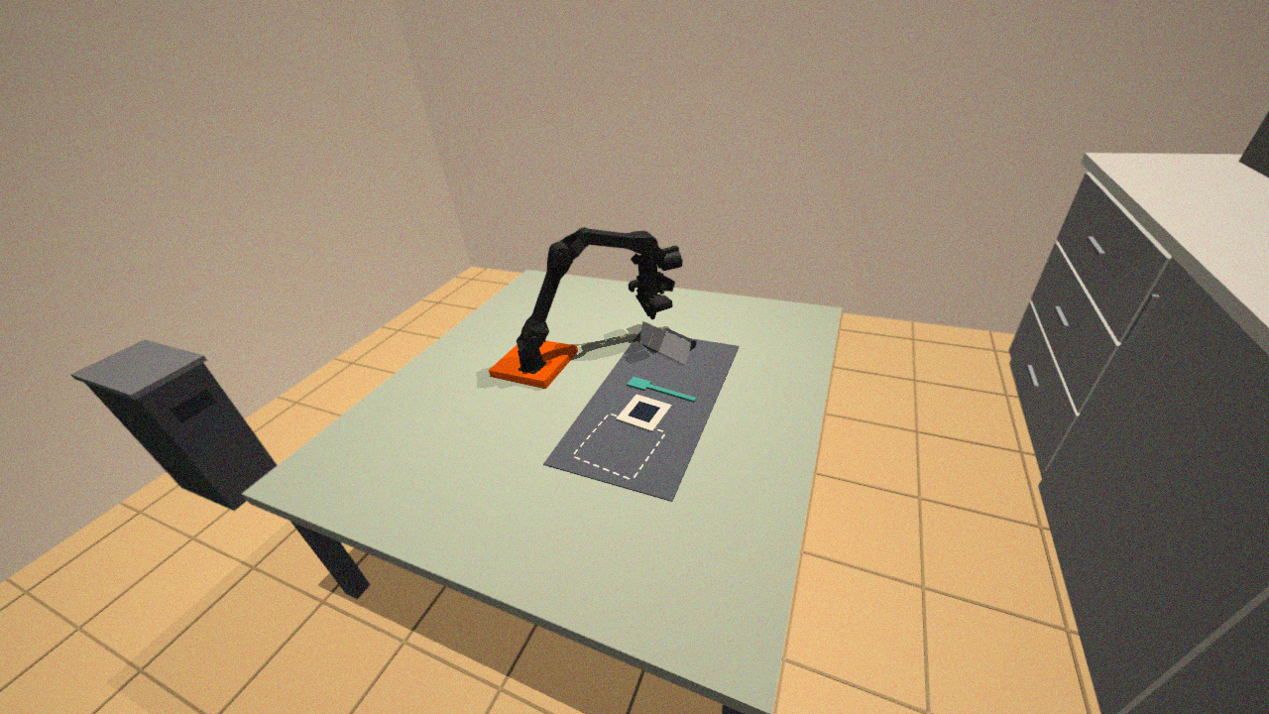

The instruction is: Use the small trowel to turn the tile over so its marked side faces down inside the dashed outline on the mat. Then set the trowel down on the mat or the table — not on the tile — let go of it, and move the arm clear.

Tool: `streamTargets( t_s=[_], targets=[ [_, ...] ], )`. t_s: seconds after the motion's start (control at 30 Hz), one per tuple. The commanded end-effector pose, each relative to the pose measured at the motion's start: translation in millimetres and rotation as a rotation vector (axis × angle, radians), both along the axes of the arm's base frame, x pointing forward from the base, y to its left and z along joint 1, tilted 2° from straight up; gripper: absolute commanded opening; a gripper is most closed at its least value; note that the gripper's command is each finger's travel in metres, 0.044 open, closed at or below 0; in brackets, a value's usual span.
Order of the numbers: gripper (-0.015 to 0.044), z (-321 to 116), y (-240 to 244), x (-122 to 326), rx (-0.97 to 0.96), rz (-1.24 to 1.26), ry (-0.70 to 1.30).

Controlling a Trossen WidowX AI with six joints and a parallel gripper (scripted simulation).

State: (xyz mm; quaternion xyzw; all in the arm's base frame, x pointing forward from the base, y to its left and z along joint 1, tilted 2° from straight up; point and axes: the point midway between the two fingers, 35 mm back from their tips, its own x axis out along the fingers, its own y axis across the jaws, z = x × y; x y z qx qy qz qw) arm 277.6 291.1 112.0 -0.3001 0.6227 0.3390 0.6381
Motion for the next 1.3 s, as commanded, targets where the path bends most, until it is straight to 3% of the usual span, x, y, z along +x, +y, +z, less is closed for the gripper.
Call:
streamTargets(
  t_s=[0.0, 1.27],
  targets=[
    [0.0100, 1.7, 4.1, 1.7, 0.002, 0.134, -0.014],
    [0.0100, -1.9, 39.0, 6.4, 0.008, 1.448, -0.093]
  ],
)
